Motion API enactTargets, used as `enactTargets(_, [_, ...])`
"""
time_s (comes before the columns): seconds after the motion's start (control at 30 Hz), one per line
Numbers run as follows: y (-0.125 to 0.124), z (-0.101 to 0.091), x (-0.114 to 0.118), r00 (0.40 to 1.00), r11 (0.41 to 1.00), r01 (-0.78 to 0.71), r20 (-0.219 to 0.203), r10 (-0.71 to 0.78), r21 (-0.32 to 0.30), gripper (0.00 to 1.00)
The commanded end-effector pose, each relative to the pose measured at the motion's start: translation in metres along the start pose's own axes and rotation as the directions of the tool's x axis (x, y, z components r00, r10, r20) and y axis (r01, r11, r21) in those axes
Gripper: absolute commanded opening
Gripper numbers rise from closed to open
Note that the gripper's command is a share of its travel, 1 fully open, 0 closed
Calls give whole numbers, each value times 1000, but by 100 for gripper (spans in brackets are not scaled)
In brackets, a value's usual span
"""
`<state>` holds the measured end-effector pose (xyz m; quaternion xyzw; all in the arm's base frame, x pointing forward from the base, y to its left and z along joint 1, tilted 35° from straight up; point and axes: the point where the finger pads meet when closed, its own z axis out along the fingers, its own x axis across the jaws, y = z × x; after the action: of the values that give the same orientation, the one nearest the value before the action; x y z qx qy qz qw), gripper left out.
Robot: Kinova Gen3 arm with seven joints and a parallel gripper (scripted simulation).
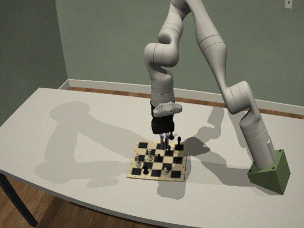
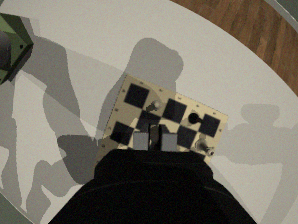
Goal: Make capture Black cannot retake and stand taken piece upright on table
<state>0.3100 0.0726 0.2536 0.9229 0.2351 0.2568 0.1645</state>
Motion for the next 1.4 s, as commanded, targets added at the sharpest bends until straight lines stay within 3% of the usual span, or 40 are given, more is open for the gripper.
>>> enactTargets(0.0, [1, -1, 0, 999, 999, -38, 5, 38, -1, 0])
enactTargets(0.43, [2, -4, 6, 985, 985, -174, -1, 174, -3, 0])
enactTargets(0.9, [4, -8, 14, 925, 925, -380, -11, 380, -3, 0])
enactTargets(1.37, [10, -14, 26, 747, 748, -664, -25, 664, 3, 0])
